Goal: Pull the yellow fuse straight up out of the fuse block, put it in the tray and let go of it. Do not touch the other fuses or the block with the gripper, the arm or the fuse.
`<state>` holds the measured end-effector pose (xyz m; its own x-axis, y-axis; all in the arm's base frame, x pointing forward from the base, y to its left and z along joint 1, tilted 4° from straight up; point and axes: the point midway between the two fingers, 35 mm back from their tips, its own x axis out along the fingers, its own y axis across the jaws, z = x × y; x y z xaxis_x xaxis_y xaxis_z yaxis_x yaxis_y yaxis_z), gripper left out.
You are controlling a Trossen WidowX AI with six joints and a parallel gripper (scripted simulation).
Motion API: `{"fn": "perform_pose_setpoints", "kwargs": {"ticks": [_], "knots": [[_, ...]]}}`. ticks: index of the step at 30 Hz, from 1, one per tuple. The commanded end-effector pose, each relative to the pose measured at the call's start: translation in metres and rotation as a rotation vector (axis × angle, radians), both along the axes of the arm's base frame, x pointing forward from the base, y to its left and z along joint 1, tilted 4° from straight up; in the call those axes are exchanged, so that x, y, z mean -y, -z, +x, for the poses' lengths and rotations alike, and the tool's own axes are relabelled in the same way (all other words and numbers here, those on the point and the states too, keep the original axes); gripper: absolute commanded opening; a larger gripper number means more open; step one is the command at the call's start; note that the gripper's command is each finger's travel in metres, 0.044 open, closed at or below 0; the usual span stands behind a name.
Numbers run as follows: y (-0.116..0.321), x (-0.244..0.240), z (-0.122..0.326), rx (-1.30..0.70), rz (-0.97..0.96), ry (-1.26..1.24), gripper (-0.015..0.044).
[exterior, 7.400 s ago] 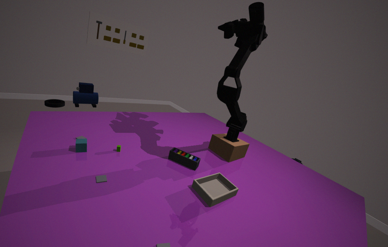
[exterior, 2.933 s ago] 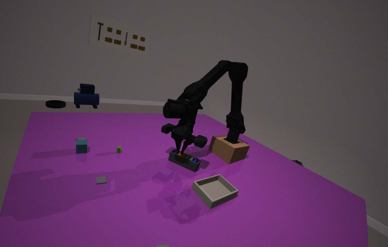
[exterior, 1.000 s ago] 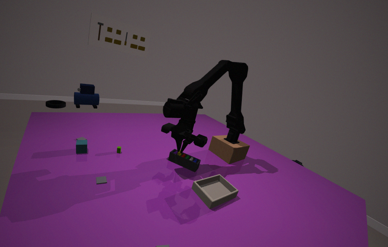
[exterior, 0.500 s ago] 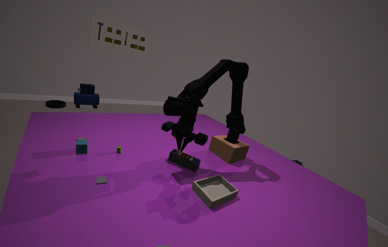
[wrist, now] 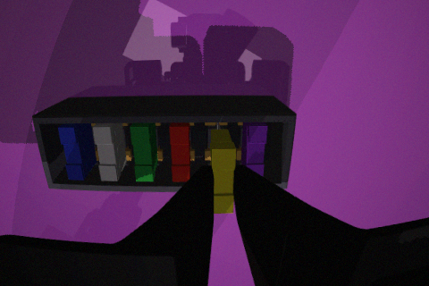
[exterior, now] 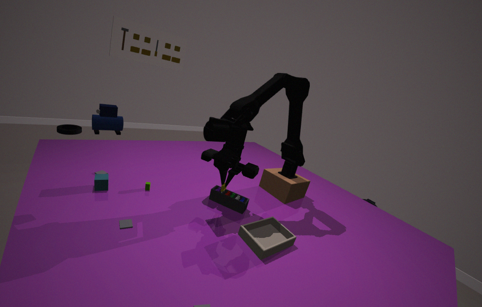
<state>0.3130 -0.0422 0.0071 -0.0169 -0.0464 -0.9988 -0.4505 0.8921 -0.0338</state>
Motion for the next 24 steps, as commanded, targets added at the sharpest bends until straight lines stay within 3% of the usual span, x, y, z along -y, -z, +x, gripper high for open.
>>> {"fn": "perform_pose_setpoints", "kwargs": {"ticks": [1, 24], "knots": [[-0.003, 0.000, 0.000, 0.000, -0.002, 0.005, 0.0000], [-0.017, -0.001, 0.000, -0.001, -0.002, 0.005, 0.0000]]}}
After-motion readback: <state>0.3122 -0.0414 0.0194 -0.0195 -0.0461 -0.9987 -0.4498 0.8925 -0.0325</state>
